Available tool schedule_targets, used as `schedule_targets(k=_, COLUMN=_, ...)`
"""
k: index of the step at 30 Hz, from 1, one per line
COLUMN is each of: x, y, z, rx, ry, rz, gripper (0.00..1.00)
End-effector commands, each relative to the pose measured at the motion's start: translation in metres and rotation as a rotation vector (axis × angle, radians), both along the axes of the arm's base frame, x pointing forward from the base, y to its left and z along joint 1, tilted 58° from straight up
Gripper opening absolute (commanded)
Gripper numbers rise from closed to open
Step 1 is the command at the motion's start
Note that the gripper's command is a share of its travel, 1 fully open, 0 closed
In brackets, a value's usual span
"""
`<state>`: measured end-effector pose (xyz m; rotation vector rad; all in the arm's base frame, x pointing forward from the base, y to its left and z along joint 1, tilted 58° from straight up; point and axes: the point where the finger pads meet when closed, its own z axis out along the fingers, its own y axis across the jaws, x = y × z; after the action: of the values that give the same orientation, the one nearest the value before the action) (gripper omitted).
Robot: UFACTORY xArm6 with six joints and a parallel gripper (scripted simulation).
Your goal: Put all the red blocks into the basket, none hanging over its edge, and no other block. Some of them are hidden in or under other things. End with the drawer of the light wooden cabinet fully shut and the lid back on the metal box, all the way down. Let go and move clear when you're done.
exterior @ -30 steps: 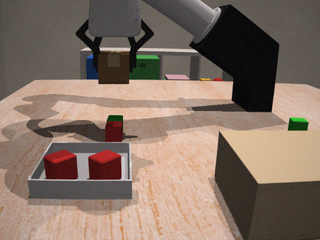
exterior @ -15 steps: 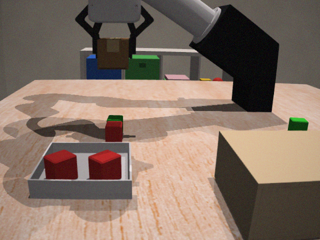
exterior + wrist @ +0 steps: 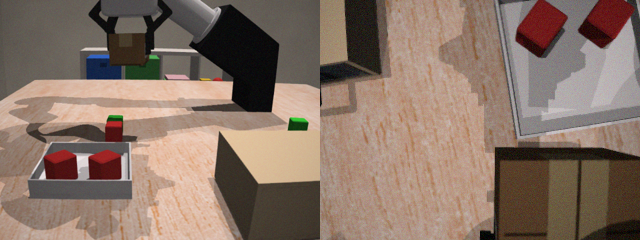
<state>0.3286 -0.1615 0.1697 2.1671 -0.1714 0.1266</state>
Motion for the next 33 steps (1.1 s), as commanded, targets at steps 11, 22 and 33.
schedule_targets(k=11, x=0.078, y=0.027, z=-0.061, rx=-0.035, ry=-0.156, rz=-0.142, gripper=0.62)
schedule_targets(k=22, x=0.078, y=0.027, z=-0.061, rx=-0.035, ry=-0.156, rz=-0.142, gripper=0.62)
schedule_targets(k=33, x=0.078, y=0.027, z=-0.061, rx=-0.035, ry=-0.157, rz=-0.142, gripper=0.62)
